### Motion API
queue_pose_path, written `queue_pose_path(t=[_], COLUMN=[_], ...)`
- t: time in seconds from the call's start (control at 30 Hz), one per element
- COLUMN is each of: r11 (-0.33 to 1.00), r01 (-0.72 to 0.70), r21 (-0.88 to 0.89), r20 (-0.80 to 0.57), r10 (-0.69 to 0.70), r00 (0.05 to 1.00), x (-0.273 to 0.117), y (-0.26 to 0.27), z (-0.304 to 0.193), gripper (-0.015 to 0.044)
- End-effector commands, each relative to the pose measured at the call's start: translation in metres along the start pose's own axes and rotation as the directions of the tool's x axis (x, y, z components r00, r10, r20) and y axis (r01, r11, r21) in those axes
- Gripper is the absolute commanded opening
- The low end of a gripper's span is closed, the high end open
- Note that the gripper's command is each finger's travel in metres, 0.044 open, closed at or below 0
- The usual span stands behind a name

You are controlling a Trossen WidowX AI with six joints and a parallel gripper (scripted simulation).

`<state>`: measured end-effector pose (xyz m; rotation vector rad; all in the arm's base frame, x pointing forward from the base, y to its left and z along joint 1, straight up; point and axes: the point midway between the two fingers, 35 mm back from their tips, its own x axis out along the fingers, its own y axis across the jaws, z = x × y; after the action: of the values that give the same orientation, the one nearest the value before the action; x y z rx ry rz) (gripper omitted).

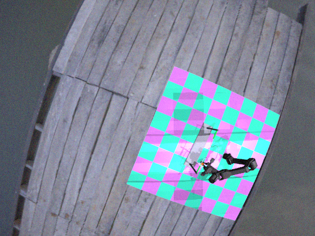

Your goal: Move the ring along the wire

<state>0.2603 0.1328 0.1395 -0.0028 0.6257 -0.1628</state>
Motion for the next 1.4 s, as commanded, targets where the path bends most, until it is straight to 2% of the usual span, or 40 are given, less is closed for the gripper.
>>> queue_pose_path(t=[0.0,1.37], r11=[1.0,1.0], r01=[0.0,0.0], r21=[0.01,0.01], r20=[0.01,0.018], r10=[0.0,0.0], r00=[1.0,1.0], x=[-0.001,0.009], y=[0.005,0.018], z=[0.003,-0.013], gripper=[-0.015,-0.015])
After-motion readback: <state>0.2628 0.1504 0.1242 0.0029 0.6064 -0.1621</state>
